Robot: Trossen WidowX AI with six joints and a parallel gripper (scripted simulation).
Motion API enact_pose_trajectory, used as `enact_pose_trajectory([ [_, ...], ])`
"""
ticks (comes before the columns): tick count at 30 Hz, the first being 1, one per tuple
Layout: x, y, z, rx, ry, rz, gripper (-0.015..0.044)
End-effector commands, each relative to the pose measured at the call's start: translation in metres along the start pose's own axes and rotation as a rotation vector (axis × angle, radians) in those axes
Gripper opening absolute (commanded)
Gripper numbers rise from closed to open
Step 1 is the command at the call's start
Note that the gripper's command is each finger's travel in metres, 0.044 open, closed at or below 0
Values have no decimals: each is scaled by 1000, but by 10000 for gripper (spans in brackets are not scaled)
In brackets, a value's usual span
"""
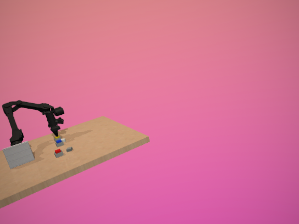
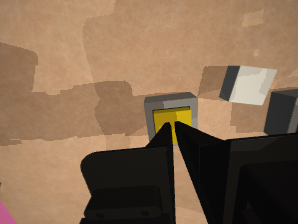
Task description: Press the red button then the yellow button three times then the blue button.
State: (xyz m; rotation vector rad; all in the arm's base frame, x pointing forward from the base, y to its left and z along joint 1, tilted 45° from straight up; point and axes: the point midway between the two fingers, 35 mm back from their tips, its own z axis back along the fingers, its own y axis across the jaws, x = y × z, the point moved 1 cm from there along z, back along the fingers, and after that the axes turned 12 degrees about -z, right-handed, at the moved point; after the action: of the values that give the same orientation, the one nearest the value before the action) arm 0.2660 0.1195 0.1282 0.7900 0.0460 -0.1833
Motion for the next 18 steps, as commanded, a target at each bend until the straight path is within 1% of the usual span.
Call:
enact_pose_trajectory([
  [1,-2,-1,-2,-1,7,-8,20],
  [6,-2,-1,-2,-1,7,-8,20],
  [8,0,0,10,-2,2,-3,20],
  [10,-1,-1,28,-3,6,-8,20],
  [11,-1,-1,31,-3,7,-9,20],
  [18,-1,-1,27,-3,7,-9,20],
])
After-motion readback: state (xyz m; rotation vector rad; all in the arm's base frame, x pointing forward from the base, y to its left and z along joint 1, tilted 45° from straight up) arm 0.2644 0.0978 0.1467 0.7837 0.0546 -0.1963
